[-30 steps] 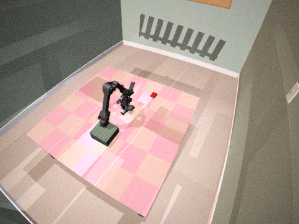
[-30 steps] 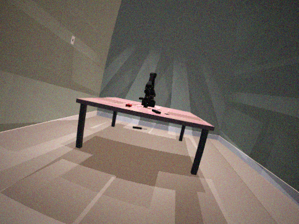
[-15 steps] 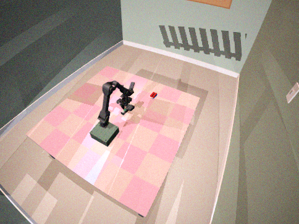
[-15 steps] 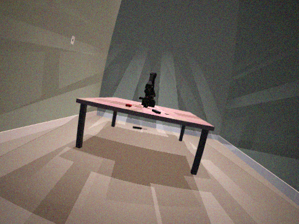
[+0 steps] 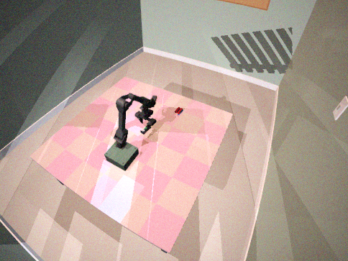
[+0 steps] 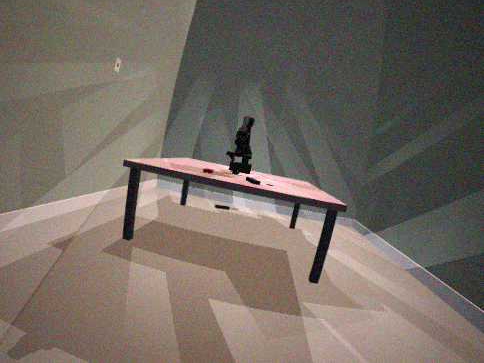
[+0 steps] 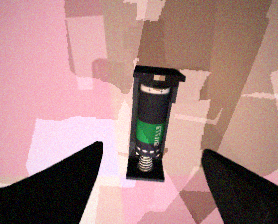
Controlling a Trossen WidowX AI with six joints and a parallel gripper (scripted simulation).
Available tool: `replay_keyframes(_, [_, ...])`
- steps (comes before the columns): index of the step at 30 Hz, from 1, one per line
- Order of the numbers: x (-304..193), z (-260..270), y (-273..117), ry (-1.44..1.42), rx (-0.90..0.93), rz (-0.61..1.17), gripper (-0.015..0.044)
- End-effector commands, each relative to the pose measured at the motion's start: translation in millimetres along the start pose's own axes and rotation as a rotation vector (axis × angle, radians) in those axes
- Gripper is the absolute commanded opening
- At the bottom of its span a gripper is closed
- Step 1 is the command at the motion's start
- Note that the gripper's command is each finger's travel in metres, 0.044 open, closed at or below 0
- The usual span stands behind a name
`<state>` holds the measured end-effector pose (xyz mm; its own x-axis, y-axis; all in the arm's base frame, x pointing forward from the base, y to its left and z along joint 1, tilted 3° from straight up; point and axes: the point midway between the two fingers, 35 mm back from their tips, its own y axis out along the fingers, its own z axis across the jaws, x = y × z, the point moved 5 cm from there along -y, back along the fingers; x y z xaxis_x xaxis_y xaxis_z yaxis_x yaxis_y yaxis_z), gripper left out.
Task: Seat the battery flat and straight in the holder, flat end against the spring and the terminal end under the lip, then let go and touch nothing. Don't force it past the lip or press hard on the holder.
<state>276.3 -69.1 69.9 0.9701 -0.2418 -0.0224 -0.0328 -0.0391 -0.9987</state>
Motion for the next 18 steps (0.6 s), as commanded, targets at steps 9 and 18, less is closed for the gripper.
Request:
replay_keyframes(9, [-0.4, 0.2, -39.9, 0.006, 0.001, -0.026, 0.0440])
replay_keyframes(18, [-0.4, 0.2, -39.9, 0.006, 0.001, -0.026, 0.0440])
